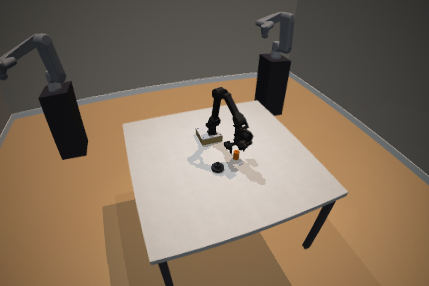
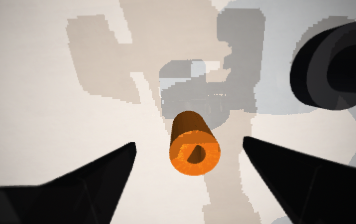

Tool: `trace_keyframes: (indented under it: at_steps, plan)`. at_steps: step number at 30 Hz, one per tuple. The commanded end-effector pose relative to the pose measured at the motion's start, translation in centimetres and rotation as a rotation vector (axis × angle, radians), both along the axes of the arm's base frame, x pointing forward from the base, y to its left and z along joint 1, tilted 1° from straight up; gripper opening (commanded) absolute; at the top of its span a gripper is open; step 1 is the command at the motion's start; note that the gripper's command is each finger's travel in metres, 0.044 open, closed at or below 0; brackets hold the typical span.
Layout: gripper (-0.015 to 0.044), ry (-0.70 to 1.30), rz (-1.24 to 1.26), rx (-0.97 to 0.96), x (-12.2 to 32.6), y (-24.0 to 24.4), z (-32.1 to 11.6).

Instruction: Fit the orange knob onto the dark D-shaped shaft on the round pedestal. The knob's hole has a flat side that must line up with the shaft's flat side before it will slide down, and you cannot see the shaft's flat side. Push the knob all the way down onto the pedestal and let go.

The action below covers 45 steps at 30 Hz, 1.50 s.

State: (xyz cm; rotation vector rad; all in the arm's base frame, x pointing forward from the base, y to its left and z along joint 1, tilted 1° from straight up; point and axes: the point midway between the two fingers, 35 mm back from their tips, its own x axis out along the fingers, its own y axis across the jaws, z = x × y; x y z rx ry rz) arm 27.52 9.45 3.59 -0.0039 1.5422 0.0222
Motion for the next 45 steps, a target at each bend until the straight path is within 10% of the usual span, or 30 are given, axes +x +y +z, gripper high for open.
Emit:
trace_keyframes:
  at_steps: [1,25,45]
  plan:
    - [0.0440,0.013,-0.003,-0.010,-0.3,-0.2,-1.1]
    - [0.0440,0.012,-0.004,-0.010,-0.4,-0.3,-4.5]
    - [0.0032,0.012,-0.004,-0.010,-0.3,-0.1,-3.6]
